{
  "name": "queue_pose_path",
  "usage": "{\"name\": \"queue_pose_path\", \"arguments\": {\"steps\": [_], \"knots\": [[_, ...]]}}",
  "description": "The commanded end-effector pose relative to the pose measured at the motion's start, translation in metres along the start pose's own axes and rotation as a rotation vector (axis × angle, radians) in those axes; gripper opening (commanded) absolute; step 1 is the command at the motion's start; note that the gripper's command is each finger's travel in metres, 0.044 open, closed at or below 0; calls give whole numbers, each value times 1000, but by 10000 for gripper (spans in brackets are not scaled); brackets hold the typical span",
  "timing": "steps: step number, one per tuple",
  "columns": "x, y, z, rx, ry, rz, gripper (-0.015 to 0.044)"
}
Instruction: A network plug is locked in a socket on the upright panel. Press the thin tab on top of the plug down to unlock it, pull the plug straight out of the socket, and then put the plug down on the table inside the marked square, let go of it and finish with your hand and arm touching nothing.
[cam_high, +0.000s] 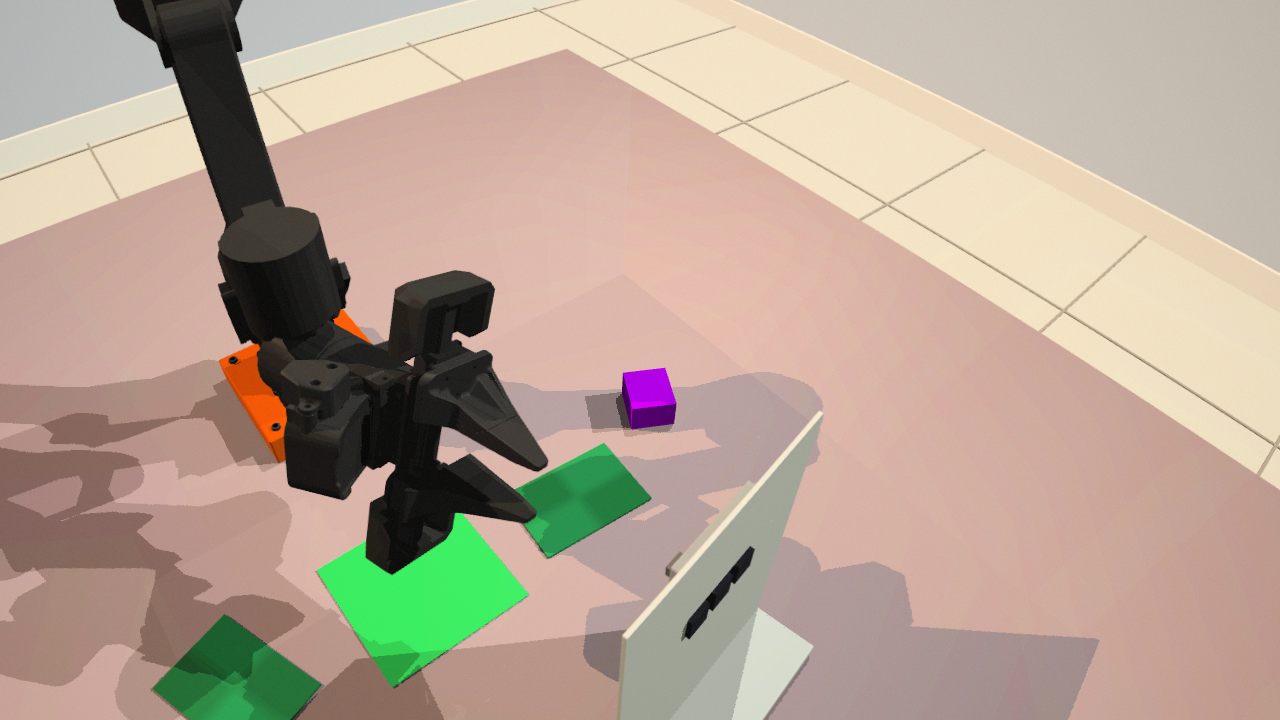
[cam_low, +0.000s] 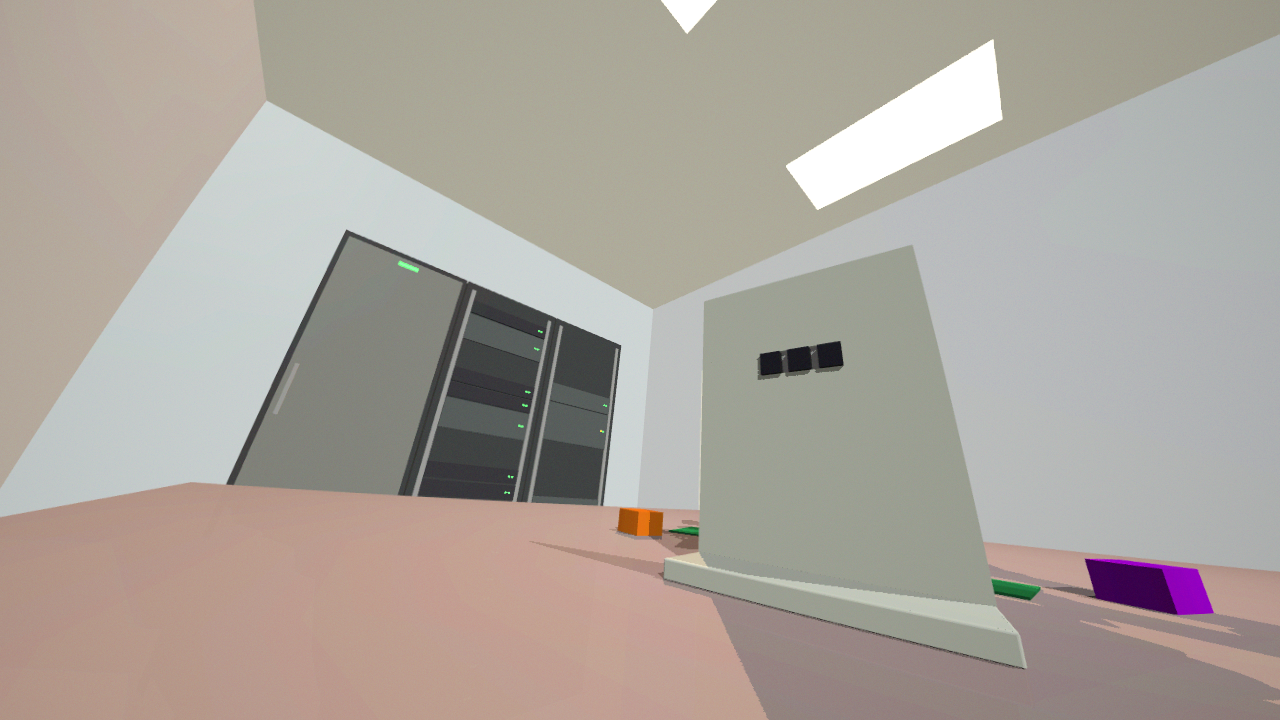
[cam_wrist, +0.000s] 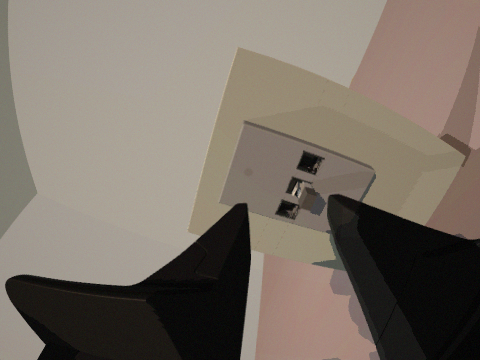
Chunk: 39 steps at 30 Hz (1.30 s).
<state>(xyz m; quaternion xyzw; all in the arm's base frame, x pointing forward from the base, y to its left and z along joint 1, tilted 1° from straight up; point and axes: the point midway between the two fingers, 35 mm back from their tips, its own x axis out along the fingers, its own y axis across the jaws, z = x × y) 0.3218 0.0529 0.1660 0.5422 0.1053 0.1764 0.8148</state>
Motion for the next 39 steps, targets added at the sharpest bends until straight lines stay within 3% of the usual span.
{"name": "queue_pose_path", "arguments": {"steps": [1, 8, 17, 30, 39], "knots": [[-12, -12, -19, 176, 64, 10, 156], [-30, -21, -43, 401, 145, 11, 156], [-30, -21, -44, 407, 147, 11, 156], [26, -23, -37, 406, 146, 16, 156], [34, -24, -36, 406, 146, 17, 156]]}}
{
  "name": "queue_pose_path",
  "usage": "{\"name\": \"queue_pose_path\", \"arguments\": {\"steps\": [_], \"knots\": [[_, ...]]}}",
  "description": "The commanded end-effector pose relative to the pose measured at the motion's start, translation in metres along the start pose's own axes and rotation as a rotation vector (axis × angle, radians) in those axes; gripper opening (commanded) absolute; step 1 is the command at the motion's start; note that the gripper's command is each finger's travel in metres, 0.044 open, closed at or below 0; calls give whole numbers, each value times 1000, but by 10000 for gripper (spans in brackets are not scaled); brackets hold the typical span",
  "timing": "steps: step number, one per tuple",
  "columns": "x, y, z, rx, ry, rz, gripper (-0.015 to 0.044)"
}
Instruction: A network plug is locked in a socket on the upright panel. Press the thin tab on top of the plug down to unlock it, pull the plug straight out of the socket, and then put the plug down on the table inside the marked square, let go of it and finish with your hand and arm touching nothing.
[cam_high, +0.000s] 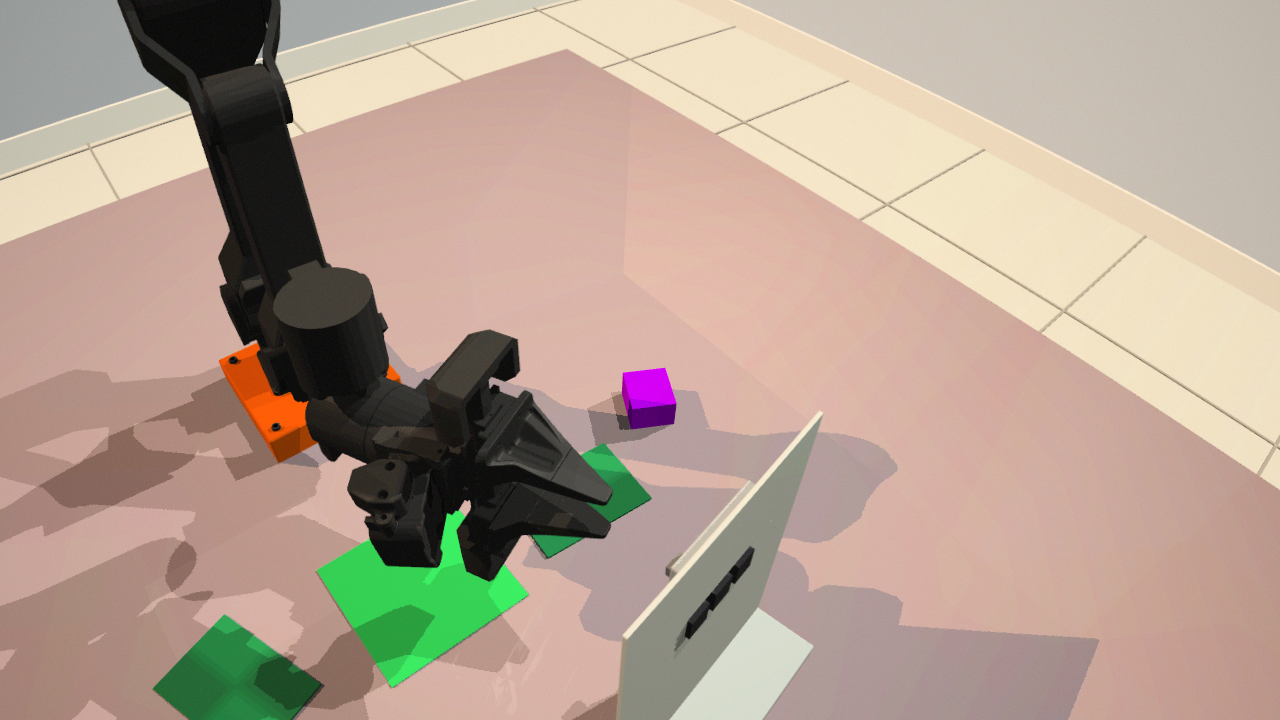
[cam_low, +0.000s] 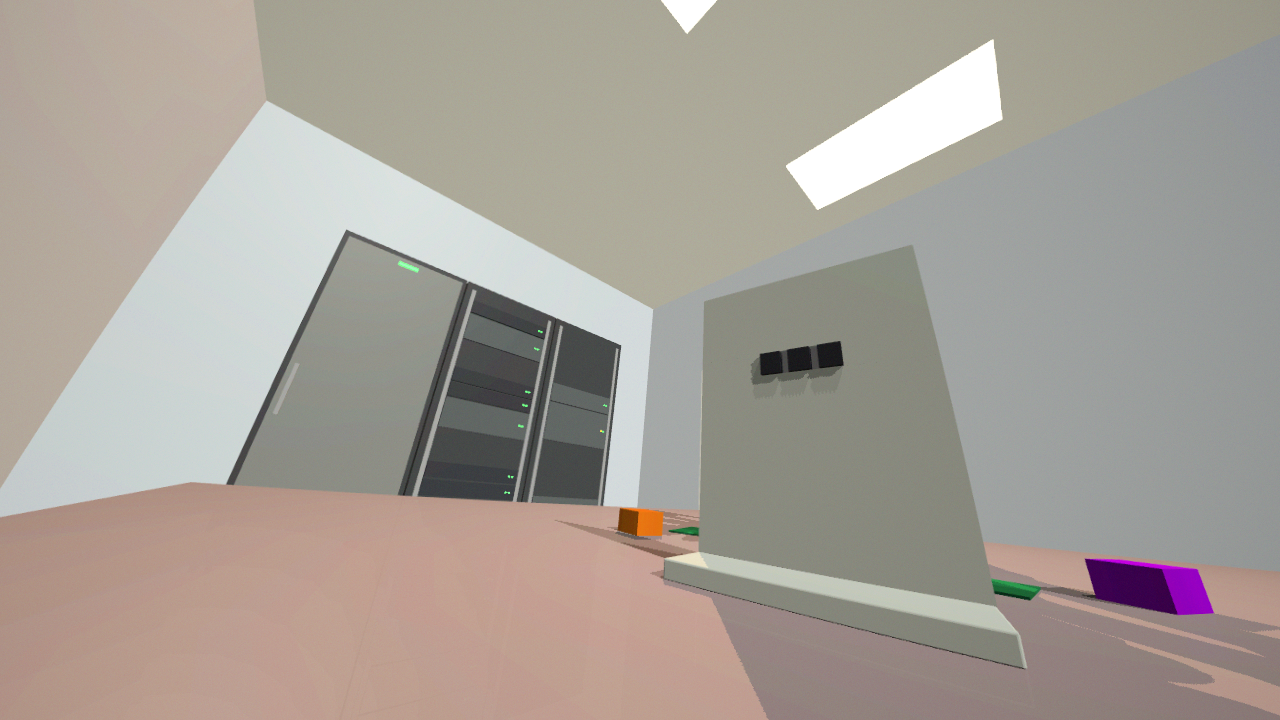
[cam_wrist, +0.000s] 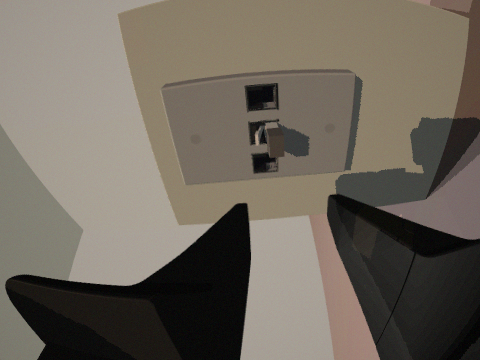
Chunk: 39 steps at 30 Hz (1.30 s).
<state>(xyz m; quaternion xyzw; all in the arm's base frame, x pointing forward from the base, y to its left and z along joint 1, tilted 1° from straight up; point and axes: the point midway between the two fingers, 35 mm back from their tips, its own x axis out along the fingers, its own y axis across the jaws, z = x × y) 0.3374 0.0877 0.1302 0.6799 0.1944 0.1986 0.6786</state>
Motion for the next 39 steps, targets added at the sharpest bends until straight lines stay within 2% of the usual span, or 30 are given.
{"name": "queue_pose_path", "arguments": {"steps": [1, 39], "knots": [[8, 0, 3, 4, -5, 1, 156], [59, 2, 16, 3, -5, 6, 156]]}}
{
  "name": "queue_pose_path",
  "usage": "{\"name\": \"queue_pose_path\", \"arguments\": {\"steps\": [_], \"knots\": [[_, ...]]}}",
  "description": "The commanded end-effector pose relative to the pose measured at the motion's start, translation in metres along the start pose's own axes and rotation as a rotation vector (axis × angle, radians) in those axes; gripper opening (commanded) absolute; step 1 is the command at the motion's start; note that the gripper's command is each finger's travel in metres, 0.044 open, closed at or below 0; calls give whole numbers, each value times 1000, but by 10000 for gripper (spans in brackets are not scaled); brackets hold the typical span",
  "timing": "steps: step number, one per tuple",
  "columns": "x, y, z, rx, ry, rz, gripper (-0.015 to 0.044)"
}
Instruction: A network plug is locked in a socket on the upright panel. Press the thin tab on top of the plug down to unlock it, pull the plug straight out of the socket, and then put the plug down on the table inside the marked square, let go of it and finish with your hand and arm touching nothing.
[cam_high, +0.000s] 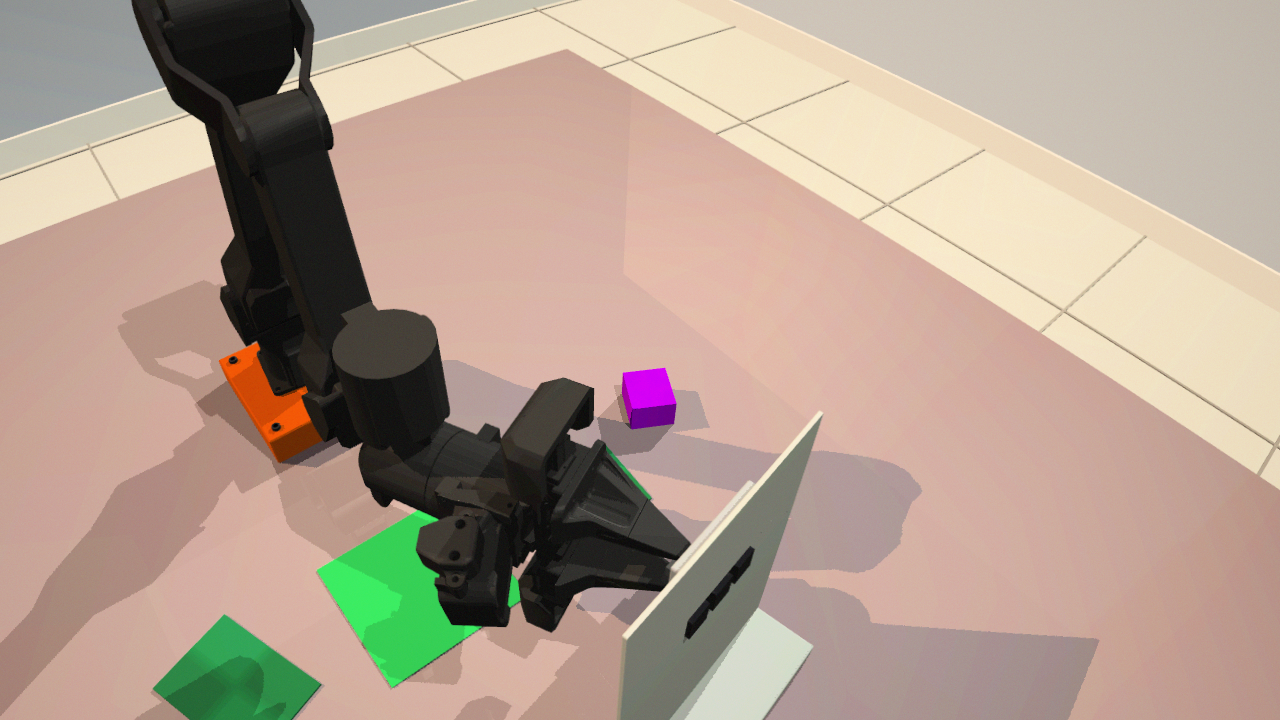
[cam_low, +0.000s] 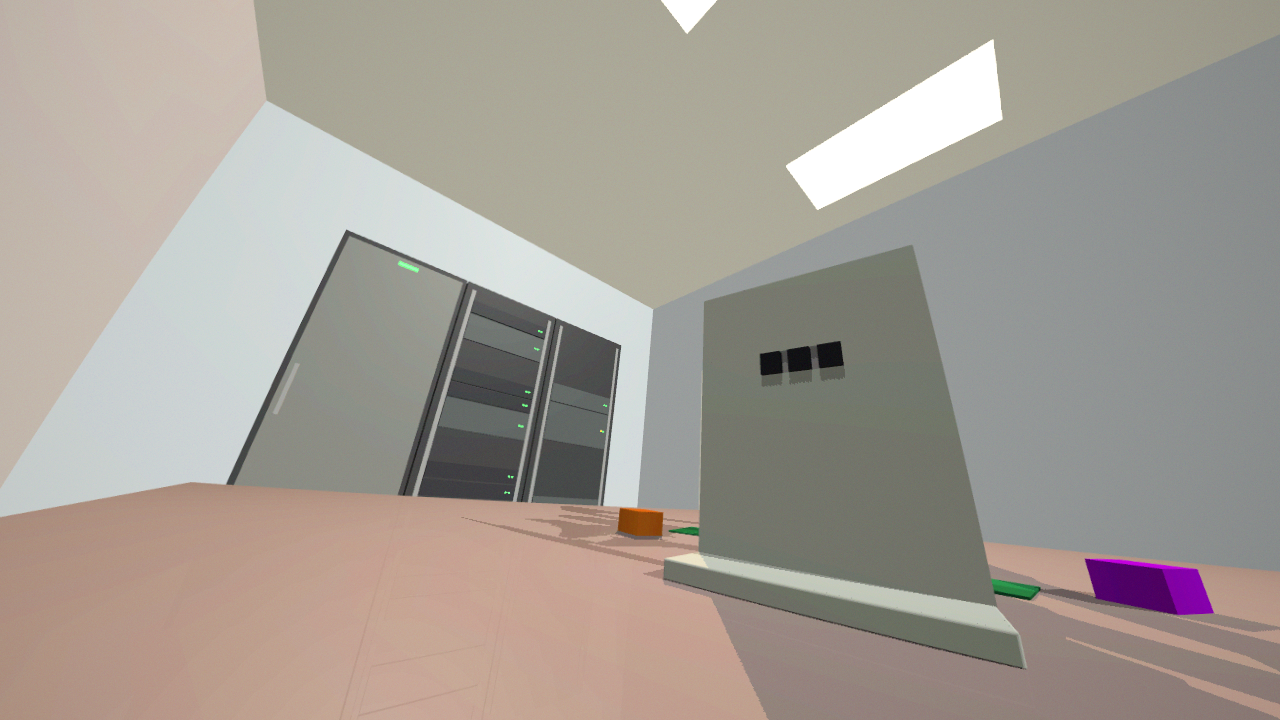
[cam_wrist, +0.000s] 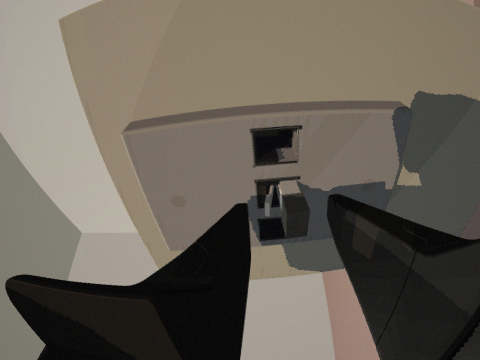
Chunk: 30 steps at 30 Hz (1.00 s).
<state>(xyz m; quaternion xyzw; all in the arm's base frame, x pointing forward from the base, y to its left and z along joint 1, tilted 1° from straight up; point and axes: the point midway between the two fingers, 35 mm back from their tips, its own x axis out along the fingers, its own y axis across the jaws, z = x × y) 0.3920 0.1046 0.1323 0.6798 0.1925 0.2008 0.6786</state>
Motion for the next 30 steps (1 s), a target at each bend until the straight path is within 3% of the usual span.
{"name": "queue_pose_path", "arguments": {"steps": [1, 2, 17, 30], "knots": [[4, 0, 1, 5, -5, 1, 130], [4, 0, 1, 5, -5, 1, 104], [4, 0, 1, 5, -5, 1, 4], [0, 0, 0, 5, -5, 0, 0]]}}
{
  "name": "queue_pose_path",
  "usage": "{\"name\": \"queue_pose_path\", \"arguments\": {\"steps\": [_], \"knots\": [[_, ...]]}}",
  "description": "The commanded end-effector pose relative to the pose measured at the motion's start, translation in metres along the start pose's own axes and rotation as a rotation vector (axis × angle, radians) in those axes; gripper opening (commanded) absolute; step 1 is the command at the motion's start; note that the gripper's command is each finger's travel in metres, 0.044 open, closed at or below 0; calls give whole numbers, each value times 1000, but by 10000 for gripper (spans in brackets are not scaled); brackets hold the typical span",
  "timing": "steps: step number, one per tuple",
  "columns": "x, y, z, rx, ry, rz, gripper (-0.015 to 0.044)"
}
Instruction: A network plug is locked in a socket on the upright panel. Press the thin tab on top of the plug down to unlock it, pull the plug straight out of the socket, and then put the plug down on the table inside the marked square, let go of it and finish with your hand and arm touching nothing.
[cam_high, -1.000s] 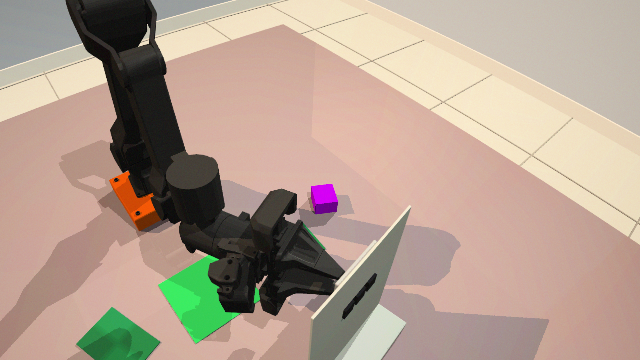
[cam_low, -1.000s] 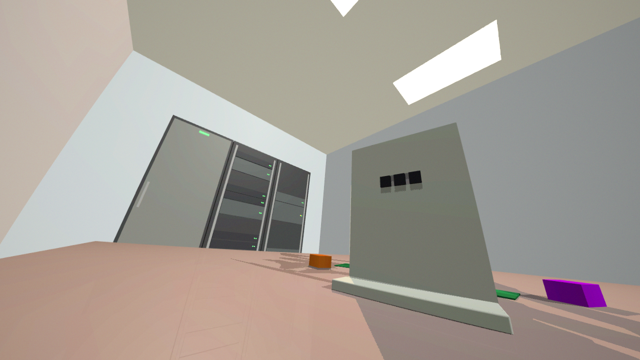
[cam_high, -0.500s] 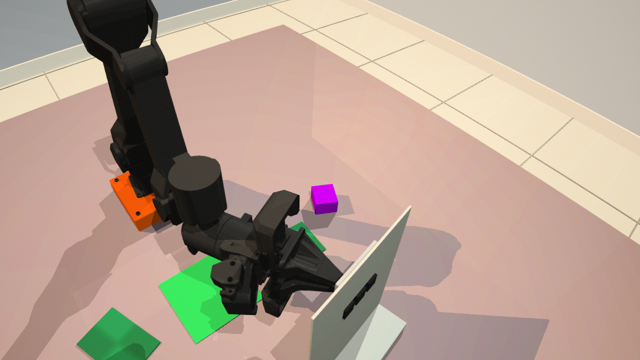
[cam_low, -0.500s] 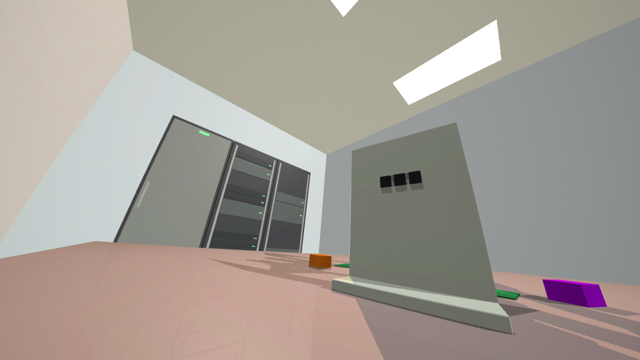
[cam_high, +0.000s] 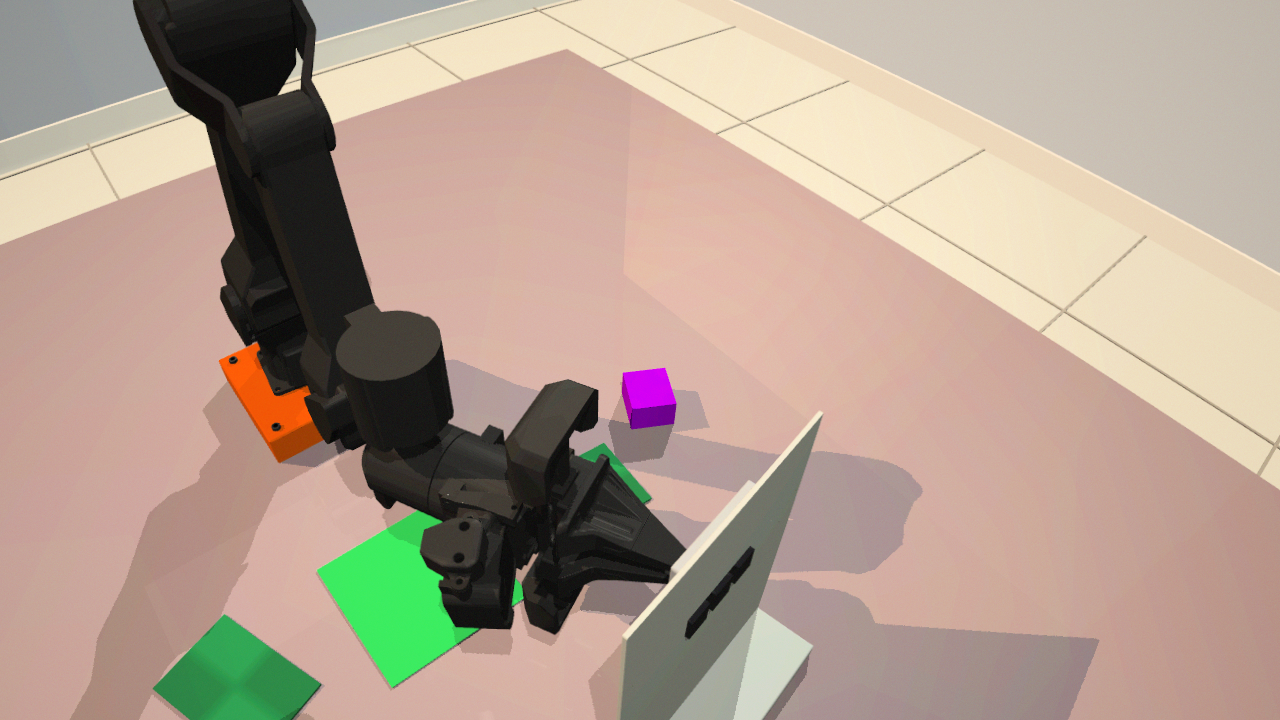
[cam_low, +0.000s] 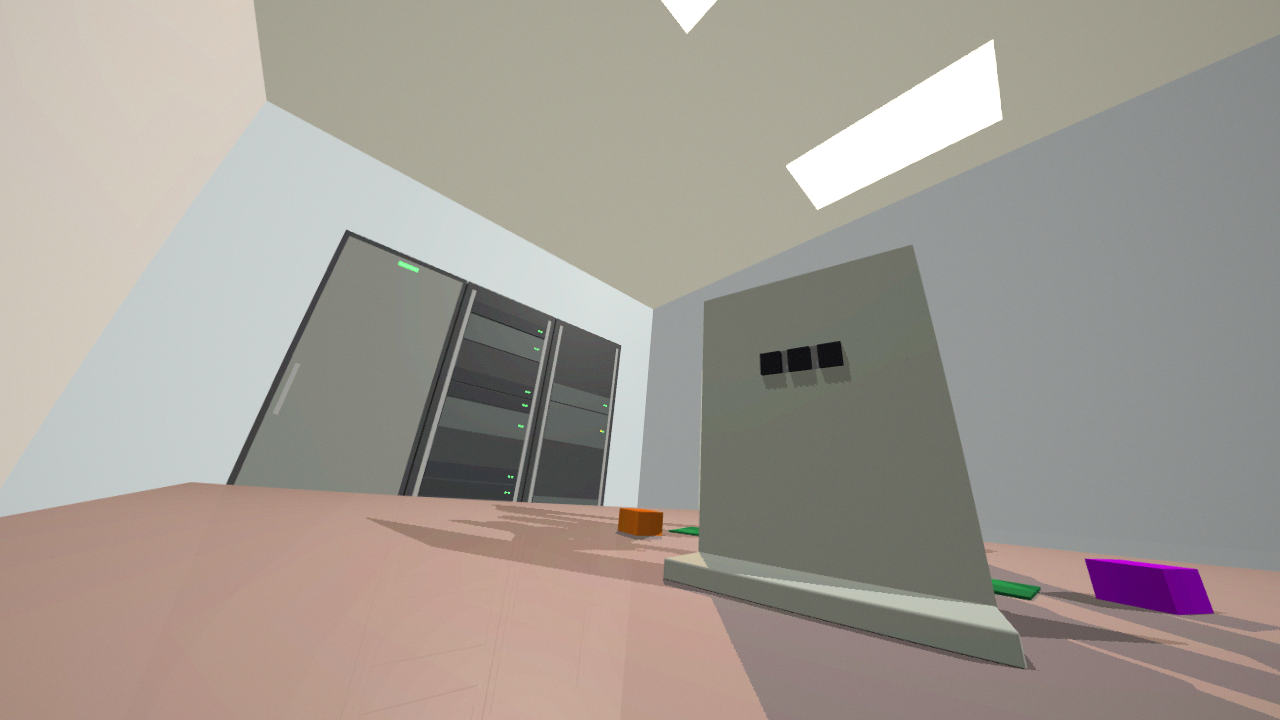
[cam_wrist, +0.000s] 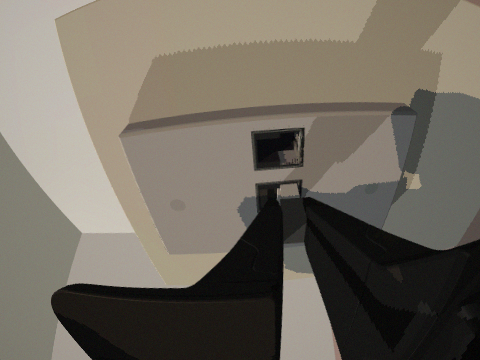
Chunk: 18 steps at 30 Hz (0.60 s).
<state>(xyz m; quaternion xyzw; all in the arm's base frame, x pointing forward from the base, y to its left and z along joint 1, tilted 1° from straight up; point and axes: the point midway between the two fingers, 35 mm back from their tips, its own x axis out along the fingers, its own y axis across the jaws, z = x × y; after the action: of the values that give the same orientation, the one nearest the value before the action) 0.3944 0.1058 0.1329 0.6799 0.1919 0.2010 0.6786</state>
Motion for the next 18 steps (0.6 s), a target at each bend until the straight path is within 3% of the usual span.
{"name": "queue_pose_path", "arguments": {"steps": [1, 18], "knots": [[-3, -1, -1, 5, -5, -1, 0], [-13, -1, -3, 5, -5, -2, 0]]}}
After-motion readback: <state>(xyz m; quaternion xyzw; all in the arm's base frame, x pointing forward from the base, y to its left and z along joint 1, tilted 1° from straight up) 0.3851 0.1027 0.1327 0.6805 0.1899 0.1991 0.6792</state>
